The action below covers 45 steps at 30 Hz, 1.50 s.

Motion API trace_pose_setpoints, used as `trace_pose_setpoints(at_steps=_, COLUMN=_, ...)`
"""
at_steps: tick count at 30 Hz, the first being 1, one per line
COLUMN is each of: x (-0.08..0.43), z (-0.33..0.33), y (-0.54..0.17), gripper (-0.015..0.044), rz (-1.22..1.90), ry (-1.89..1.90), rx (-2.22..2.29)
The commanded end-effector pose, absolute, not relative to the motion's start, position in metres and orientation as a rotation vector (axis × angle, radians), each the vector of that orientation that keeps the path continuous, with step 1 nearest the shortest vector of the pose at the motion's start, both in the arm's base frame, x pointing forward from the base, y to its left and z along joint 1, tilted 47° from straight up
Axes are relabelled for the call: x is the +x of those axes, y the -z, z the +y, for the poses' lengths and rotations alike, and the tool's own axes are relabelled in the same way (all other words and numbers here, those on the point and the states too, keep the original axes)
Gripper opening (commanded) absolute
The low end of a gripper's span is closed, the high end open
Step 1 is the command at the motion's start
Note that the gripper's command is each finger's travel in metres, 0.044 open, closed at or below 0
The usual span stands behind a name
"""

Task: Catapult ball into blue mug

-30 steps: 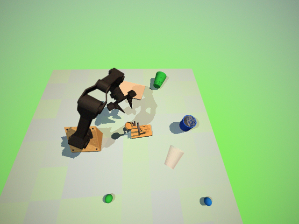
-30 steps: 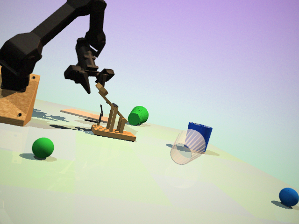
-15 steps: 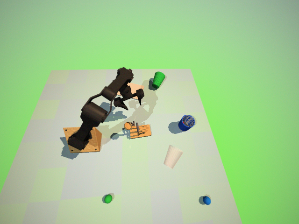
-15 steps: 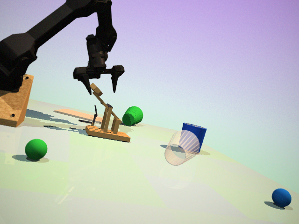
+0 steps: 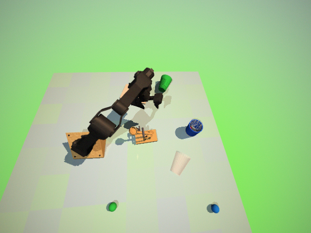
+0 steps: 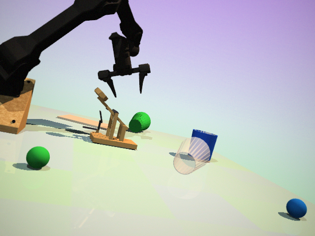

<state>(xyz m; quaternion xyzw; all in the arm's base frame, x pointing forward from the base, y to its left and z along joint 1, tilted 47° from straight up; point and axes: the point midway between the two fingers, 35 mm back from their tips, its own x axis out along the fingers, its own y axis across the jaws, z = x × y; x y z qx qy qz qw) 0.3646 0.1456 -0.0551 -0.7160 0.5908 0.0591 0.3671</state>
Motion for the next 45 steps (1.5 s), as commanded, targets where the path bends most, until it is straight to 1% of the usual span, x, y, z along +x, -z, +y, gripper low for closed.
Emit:
trace_pose_setpoints(at_steps=1, x=0.391, z=0.147, y=0.043, gripper=0.0440, rz=1.458, ry=-0.078, rx=-1.696)
trace_pose_setpoints(at_steps=17, x=0.477, z=0.138, y=-0.025, gripper=0.0440, rz=1.210, ry=0.158, rx=-1.257)
trace_pose_setpoints(at_steps=32, x=0.537, z=0.111, y=-0.109, gripper=0.0440, rz=0.959, ry=0.356, rx=-0.891)
trace_pose_setpoints(at_steps=45, x=0.542, z=0.108, y=-0.118, gripper=0.0440, rz=0.933, ry=0.374, rx=-0.861)
